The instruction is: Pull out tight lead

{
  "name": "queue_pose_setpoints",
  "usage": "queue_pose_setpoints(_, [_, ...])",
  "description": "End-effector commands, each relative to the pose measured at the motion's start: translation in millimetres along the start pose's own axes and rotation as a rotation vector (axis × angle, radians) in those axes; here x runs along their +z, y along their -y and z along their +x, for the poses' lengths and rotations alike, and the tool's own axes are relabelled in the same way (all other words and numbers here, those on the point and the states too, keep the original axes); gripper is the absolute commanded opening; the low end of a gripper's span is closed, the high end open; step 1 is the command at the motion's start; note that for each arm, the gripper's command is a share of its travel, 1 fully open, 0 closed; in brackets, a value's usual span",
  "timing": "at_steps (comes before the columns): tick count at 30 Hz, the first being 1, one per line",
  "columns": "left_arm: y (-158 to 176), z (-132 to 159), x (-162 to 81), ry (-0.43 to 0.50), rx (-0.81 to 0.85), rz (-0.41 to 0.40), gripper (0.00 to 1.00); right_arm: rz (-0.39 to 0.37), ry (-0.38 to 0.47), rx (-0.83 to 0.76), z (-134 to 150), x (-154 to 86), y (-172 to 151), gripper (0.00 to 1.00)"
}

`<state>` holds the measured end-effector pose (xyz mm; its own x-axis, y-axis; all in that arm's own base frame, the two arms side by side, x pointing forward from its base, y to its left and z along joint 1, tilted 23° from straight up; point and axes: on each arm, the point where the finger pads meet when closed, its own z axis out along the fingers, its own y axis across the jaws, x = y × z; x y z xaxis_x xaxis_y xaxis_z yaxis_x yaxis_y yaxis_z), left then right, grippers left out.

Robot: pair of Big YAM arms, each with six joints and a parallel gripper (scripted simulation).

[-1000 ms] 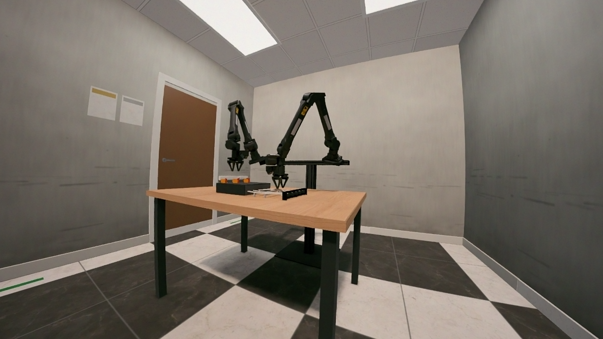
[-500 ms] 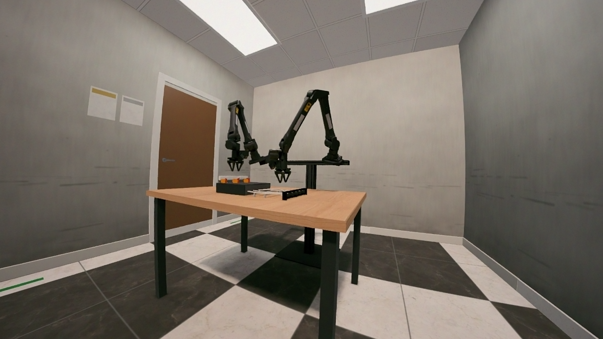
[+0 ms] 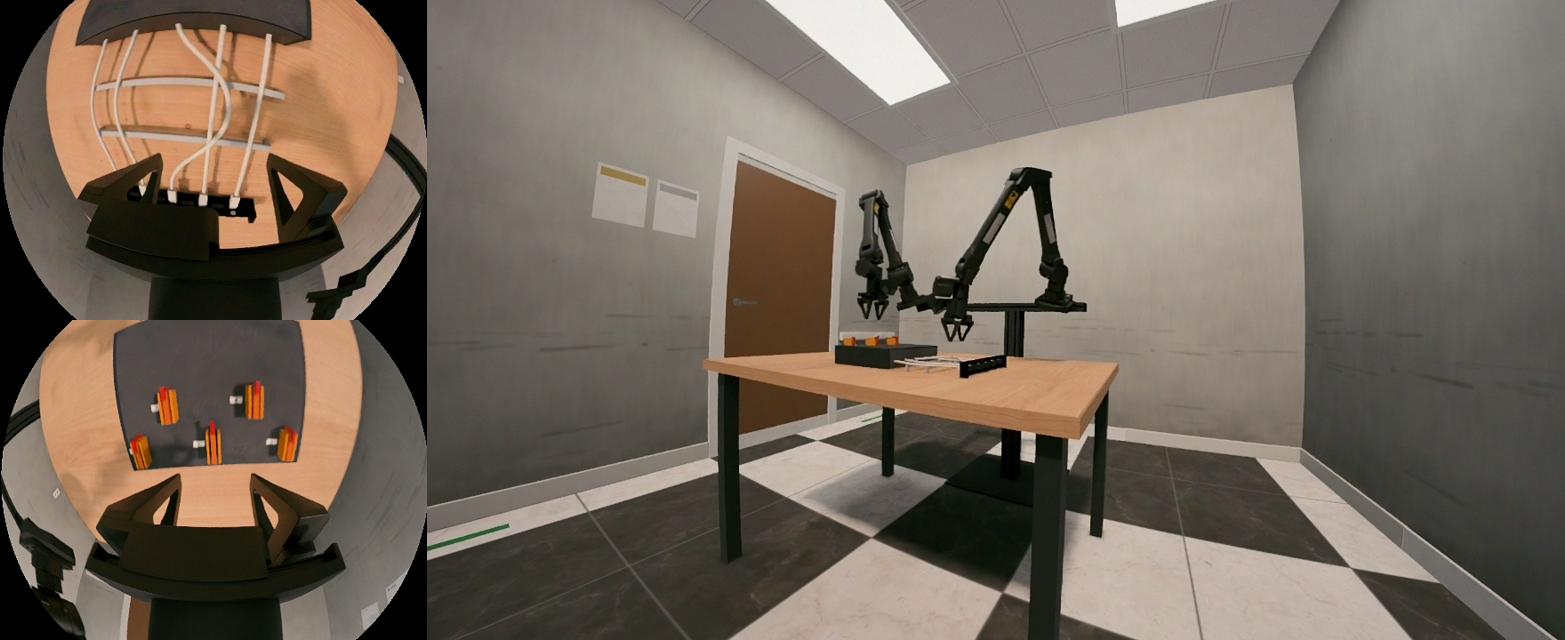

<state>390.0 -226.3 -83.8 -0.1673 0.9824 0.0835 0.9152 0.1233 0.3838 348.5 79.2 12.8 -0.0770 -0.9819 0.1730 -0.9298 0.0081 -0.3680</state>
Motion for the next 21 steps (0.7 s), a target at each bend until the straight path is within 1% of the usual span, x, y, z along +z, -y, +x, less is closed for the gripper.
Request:
queue_pose_setpoints(1, [-21.8, -4.0, -15.9, 0.078, -0.200, -0.064, 1.00, 0.063, 0.028, 0.071, -20.9, -17.6, 1.2, 0.64])
queue_pose_setpoints(4, [-25.9, -14.1, -33.4, 0.182, -0.324, -0.101, 1.00, 0.137, 0.074, 0.126, -44.3, -41.7, -2.6, 0.64])
queue_pose_setpoints(6, [-30.9, -16.5, -42.3, 0.236, -0.403, -0.125, 1.00, 0.190, 0.119, 0.171, -61.4, -60.8, -7.3, 0.64])
queue_pose_setpoints(9, [-33.7, -26.1, -58.0, 0.329, -0.513, -0.155, 1.00, 0.265, 0.210, 0.240, -87.2, -92.9, -18.5, 0.64])
queue_pose_setpoints(11, [-37.5, -27.7, -64.6, 0.369, -0.576, -0.173, 1.00, 0.297, 0.267, 0.280, -99.5, -110.2, -26.1, 0.64])
queue_pose_setpoints(12, [-34.3, -27.5, -60.7, 0.376, -0.602, -0.172, 1.00, 0.313, 0.301, 0.302, -106.0, -119.9, -30.9, 0.64])
queue_pose_setpoints(13, [-36.2, -28.7, -64.3, 0.399, -0.633, -0.182, 1.00, 0.329, 0.340, 0.324, -112.7, -130.6, -36.5, 0.64])
queue_pose_setpoints(15, [-42.6, -31.5, -75.5, 0.450, -0.690, -0.206, 1.00, 0.356, 0.422, 0.366, -124.7, -152.3, -48.9, 0.64])
queue_pose_setpoints(17, [-42.6, -31.5, -75.5, 0.450, -0.690, -0.206, 1.00, 0.356, 0.422, 0.366, -124.7, -152.3, -48.9, 0.64])
queue_pose_setpoints(21, [-50.4, -34.8, -90.1, 0.523, -0.775, -0.243, 1.00, 0.372, 0.606, 0.462, -143.0, -194.5, -77.5, 0.64])
